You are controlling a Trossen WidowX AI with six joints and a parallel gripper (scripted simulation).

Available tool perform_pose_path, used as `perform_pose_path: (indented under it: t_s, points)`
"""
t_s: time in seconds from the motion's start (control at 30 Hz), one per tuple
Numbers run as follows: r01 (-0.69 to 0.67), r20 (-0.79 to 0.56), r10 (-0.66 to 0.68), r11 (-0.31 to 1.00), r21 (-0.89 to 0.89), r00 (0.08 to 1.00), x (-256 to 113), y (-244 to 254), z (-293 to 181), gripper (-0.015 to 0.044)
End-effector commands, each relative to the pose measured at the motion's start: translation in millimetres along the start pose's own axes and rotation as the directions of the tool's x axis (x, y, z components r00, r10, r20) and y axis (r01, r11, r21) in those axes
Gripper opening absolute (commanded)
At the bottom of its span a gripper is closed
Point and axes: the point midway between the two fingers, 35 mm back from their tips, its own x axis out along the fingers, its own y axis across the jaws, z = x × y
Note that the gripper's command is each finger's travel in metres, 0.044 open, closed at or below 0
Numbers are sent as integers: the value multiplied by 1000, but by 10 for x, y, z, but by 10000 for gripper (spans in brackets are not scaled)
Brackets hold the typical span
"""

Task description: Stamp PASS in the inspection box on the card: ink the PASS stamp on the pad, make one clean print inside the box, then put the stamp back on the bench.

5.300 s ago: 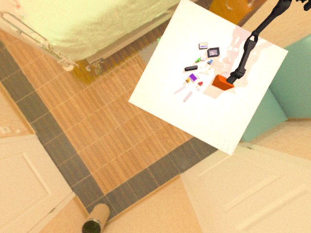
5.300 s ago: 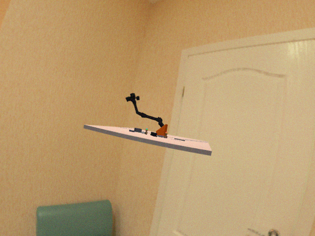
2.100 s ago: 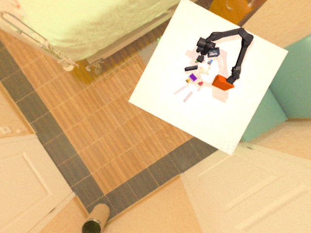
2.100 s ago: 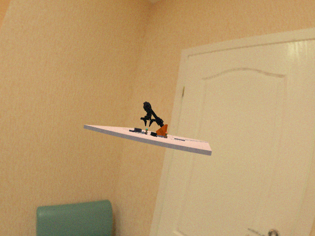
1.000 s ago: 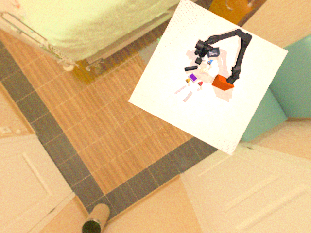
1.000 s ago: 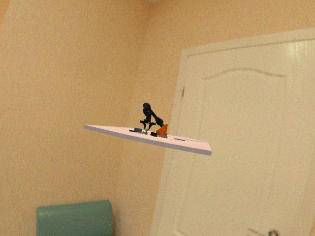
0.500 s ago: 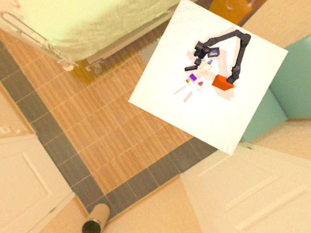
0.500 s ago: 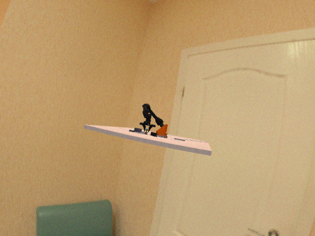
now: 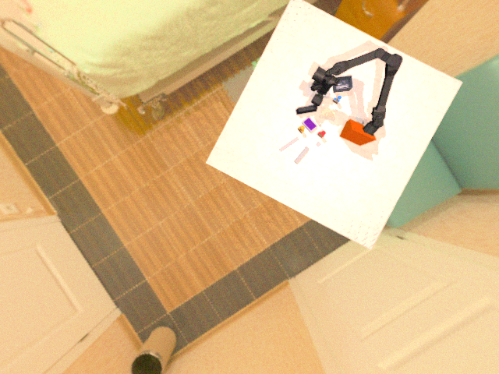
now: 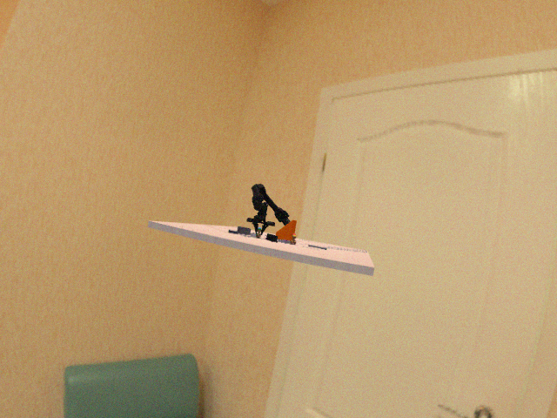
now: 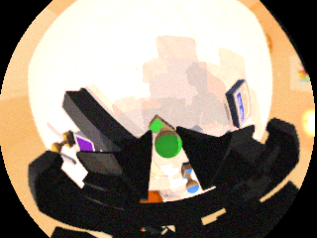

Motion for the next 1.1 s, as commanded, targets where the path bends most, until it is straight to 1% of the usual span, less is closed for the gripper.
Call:
perform_pose_path:
  t_s: [0.0,0.27,0.37,0.4,1.07]
  points:
    - [-1,1,1,1000,0,1000,-4,3,1,141]
    - [-1,1,1,1000,0,1000,-4,3,1,88]
    - [-1,1,1,1000,0,1000,-11,3,2,9]
    - [-1,1,1,1000,0,1000,-16,3,3,0]
    - [-1,1,1,1000,0,1000,-112,6,12,0]
